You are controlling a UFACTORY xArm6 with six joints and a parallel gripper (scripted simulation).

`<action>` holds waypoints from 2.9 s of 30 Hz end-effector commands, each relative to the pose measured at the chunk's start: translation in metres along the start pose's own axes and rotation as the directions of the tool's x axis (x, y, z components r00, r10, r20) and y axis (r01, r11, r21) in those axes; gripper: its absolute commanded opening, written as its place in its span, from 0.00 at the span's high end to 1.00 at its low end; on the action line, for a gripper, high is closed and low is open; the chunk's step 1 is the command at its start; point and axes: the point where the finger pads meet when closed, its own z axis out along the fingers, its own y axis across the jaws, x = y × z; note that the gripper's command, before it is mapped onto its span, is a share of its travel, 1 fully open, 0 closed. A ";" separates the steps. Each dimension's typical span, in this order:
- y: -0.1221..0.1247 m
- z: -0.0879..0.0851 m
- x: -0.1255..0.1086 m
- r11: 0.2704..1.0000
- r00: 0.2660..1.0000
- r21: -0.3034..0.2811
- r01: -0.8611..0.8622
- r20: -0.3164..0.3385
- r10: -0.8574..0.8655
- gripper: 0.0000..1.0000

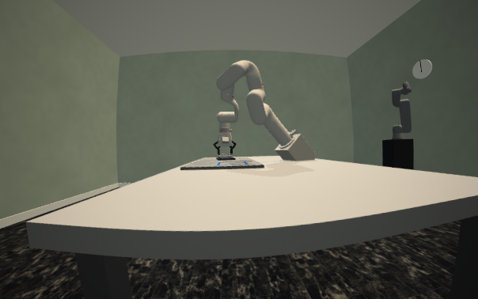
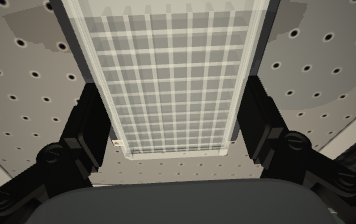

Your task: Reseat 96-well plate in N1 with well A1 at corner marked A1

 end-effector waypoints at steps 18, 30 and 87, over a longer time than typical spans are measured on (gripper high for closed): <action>0.001 0.002 0.000 1.000 1.000 -0.002 0.001 0.002 -0.001 1.00; 0.001 0.004 0.000 1.000 1.000 -0.002 0.001 0.002 -0.001 1.00; 0.001 0.011 0.000 1.000 1.000 -0.002 0.001 0.002 -0.001 0.00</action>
